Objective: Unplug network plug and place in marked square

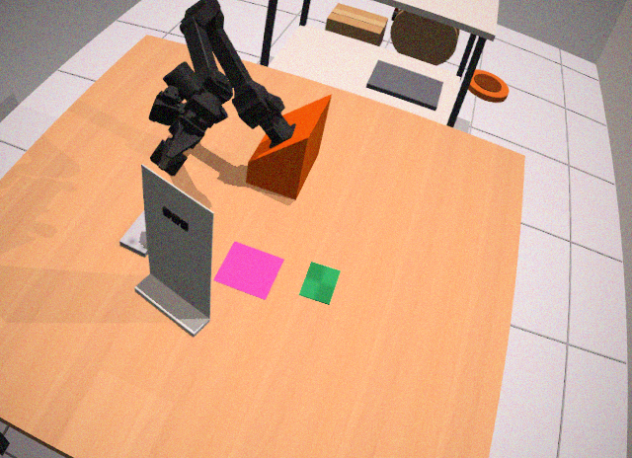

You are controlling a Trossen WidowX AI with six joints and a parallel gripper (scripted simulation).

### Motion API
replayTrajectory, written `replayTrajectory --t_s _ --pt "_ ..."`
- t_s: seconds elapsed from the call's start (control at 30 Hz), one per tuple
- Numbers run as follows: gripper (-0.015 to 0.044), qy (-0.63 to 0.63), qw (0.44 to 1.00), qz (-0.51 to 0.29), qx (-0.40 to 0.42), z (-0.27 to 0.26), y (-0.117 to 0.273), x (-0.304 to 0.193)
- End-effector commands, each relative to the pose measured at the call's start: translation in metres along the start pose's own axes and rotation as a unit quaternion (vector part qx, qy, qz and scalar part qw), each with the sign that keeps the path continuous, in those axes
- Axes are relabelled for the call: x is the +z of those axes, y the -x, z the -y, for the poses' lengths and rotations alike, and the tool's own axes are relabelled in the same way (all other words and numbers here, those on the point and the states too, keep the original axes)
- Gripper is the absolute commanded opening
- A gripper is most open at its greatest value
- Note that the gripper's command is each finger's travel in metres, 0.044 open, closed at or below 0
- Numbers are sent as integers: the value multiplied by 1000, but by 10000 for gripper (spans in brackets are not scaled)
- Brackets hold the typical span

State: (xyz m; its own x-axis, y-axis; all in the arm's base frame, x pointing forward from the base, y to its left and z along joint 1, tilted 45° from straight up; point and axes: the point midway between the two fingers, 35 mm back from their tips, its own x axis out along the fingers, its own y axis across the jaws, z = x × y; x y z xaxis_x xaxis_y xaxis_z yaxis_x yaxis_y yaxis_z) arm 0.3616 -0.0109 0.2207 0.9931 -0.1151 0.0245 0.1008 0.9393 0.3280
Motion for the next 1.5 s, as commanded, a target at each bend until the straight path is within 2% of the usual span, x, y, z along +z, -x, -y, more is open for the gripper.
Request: replayTrajectory --t_s 0.0,0.77,1.47 --pt "156 -31 999 -3 -11 7 -1 -21" --pt "156 -185 982 5 -45 36 30 -96" --pt "156 -205 978 17 -45 41 8 -92"
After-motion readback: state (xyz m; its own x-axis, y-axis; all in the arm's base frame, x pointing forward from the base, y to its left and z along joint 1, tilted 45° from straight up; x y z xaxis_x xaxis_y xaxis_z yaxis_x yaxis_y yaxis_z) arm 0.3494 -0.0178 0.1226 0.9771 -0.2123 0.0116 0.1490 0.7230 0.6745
